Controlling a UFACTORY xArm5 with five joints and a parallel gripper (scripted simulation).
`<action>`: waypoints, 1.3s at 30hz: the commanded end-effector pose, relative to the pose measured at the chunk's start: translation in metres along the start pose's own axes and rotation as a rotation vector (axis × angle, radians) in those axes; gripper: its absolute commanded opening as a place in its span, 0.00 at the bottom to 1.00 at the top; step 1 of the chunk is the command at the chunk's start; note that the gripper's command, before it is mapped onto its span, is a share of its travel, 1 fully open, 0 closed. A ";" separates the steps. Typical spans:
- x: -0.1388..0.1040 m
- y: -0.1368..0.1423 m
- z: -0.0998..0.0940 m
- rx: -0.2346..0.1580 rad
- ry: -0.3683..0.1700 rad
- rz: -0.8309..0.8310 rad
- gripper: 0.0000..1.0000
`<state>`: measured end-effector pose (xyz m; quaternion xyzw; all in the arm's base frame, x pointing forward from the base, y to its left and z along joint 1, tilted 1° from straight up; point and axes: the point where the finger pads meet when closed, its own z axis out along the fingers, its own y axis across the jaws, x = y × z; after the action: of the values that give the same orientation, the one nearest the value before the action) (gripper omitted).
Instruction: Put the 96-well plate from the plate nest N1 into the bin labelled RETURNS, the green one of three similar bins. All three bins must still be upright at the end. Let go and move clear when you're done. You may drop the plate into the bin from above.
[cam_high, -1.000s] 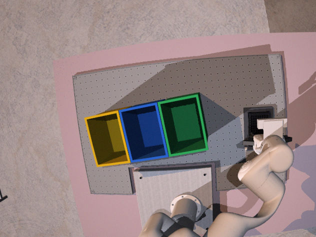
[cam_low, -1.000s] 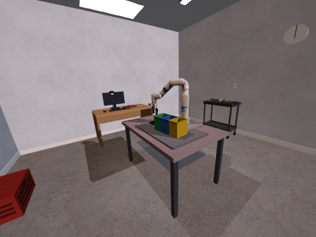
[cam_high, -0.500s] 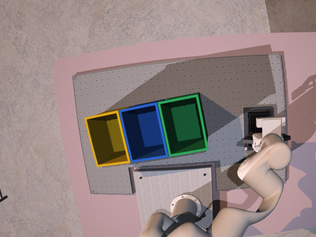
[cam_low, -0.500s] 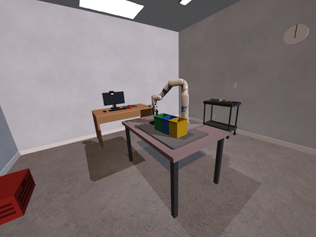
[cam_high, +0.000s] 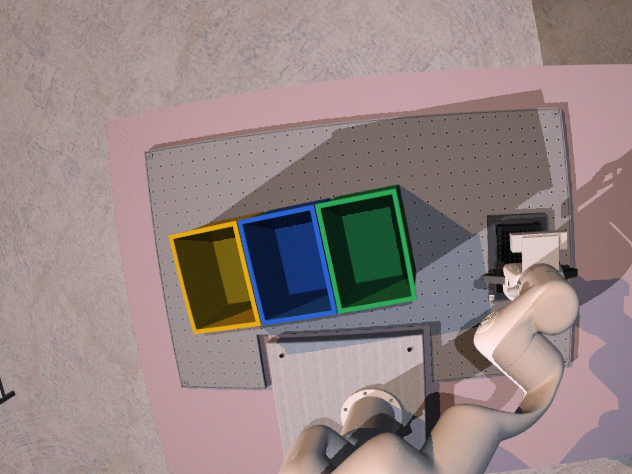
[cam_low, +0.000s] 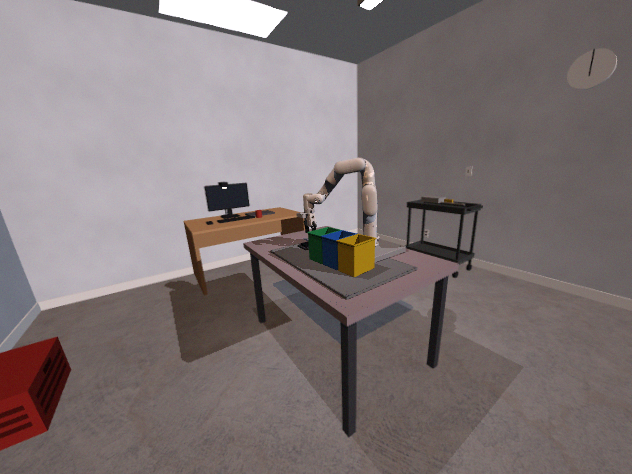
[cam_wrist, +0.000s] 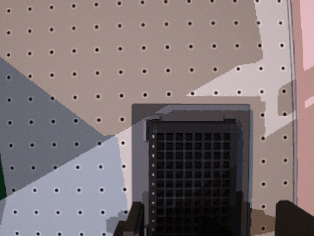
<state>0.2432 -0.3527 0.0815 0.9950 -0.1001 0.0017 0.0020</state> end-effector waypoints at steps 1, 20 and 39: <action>0.001 0.001 0.006 -0.003 0.003 0.000 1.00; 0.002 0.001 0.035 -0.003 0.003 0.000 1.00; 0.002 0.000 0.053 -0.003 0.003 0.000 1.00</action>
<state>0.2441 -0.3525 0.0278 0.9950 -0.1001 0.0017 0.0020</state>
